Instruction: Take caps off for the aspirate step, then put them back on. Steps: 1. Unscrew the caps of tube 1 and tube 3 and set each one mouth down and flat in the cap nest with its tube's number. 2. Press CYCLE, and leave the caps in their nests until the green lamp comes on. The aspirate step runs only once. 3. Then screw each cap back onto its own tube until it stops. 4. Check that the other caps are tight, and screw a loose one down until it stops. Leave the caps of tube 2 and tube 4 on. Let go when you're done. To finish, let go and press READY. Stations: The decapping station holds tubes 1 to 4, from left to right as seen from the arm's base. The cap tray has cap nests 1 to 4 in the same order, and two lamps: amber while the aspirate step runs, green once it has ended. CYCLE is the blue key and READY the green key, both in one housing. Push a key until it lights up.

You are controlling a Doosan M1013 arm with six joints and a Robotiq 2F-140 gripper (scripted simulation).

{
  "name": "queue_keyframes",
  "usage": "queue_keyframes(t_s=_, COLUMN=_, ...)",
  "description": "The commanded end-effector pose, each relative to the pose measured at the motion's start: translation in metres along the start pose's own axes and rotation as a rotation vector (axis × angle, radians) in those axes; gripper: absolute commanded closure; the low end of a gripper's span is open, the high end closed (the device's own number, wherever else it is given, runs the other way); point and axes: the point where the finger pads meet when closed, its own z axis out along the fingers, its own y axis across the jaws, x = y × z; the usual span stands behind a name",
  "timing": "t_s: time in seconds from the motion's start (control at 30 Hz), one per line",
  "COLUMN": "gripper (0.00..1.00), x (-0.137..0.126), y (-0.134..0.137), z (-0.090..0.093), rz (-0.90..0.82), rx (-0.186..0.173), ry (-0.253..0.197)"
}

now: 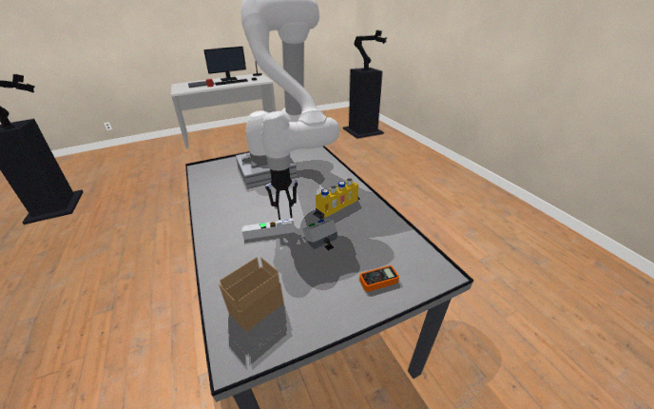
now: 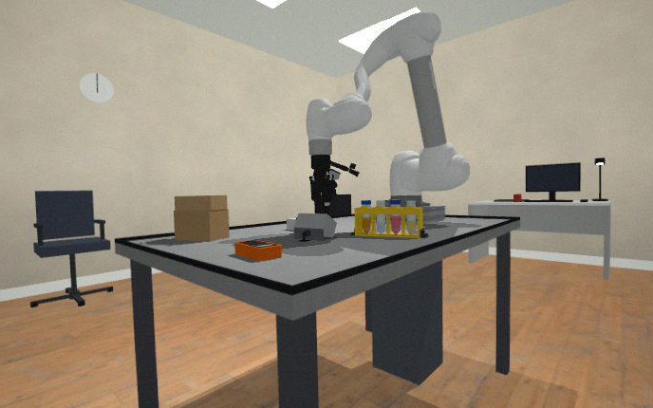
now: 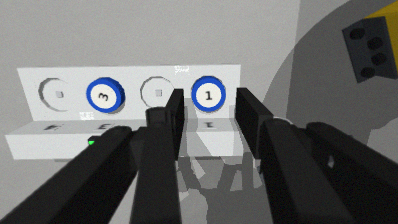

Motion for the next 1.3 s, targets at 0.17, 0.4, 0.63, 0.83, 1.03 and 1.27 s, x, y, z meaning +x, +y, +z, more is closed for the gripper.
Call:
queue_keyframes(t_s=0.17, gripper=0.64, x=-0.001, y=0.000, z=0.023, rz=0.000, rx=0.000, ry=-0.001)
queue_keyframes(t_s=0.4, gripper=0.64, x=-0.001, y=0.000, z=0.025, rz=0.000, rx=0.000, ry=-0.001)
queue_keyframes(t_s=0.63, gripper=0.64, x=-0.001, y=0.000, z=0.029, rz=0.000, rx=0.000, ry=-0.001)
queue_keyframes(t_s=0.83, gripper=0.64, x=-0.001, y=0.000, z=0.031, rz=0.000, rx=0.000, ry=-0.001)
queue_keyframes(t_s=1.03, gripper=0.64, x=-0.001, y=0.000, z=0.033, rz=0.000, rx=0.000, ry=-0.001)
queue_keyframes(t_s=1.27, gripper=0.70, x=-0.001, y=0.000, z=0.033, rz=0.000, rx=0.000, ry=-0.001)
